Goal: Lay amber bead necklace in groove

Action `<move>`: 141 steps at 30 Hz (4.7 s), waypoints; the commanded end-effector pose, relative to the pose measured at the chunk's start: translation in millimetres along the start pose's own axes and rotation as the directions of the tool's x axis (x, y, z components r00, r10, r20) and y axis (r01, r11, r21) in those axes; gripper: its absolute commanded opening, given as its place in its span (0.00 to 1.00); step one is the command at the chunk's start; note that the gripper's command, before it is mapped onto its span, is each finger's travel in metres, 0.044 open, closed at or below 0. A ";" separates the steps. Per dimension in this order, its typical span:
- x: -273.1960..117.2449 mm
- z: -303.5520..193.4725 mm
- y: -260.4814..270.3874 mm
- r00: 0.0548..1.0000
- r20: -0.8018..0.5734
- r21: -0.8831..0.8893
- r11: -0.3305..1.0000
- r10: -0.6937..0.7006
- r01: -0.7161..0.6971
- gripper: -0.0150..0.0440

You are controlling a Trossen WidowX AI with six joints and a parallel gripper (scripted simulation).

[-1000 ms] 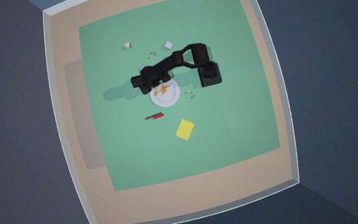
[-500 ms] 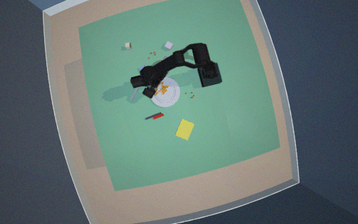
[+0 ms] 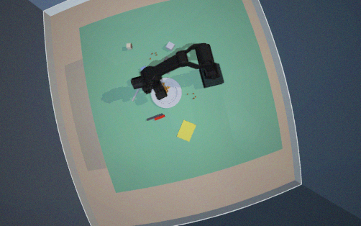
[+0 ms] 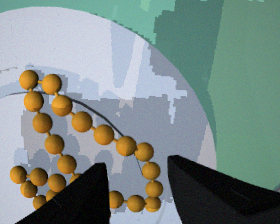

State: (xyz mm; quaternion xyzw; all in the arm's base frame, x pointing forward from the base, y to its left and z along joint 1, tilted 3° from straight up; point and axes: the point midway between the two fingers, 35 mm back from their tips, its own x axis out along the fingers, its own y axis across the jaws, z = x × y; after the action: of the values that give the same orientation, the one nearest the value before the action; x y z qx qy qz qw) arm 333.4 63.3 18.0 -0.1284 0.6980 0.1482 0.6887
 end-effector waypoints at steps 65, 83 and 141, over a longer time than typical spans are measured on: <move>24.1 2.5 3.2 1.000 0.007 -0.813 0.582 -0.002 0.006 0.25; 24.1 2.5 3.2 1.000 0.007 -0.813 0.582 -0.002 0.006 0.25; 21.1 6.5 -1.6 1.000 0.006 -0.812 0.584 -0.001 0.005 1.00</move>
State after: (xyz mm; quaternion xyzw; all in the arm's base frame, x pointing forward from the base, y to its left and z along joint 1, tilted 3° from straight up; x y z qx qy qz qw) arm 340.0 64.9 -2.6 -0.4297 0.5513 0.4491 0.5565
